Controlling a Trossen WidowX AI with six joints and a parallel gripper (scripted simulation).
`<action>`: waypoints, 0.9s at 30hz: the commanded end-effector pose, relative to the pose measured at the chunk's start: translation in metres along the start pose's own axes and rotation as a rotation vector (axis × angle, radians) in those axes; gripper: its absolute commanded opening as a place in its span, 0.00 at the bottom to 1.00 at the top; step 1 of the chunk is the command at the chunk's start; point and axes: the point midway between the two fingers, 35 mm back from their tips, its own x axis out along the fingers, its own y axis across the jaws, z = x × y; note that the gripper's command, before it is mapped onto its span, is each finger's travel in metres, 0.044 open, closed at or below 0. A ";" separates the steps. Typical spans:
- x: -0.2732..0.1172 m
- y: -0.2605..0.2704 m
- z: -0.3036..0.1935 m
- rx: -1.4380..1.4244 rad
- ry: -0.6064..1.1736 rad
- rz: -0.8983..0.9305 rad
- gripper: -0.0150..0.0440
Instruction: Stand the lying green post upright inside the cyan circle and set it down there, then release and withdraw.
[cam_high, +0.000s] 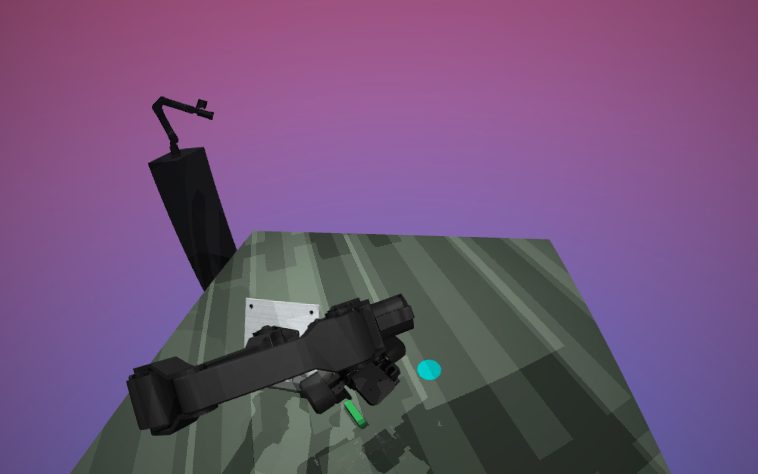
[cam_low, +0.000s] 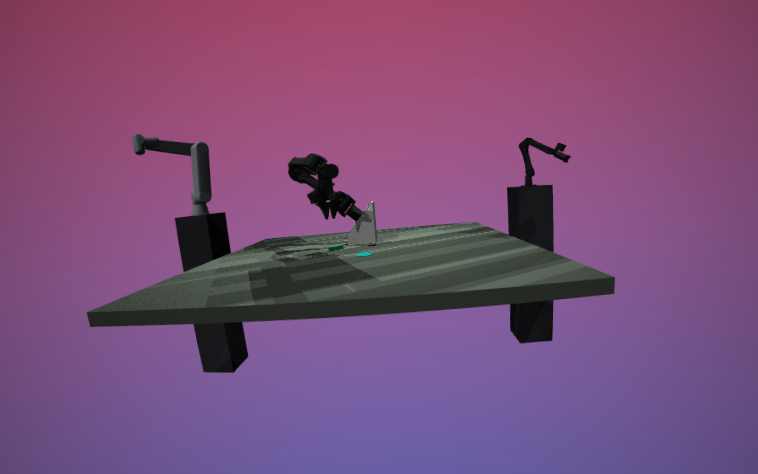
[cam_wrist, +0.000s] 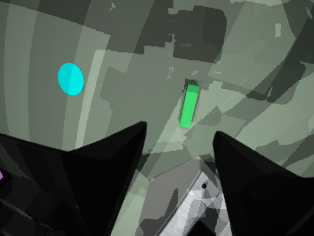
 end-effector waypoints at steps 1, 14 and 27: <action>0.009 -0.014 -0.001 0.032 -0.003 -0.058 0.65; 0.095 -0.010 0.000 0.032 0.009 -0.039 0.65; 0.126 -0.022 0.000 0.033 -0.007 -0.060 0.47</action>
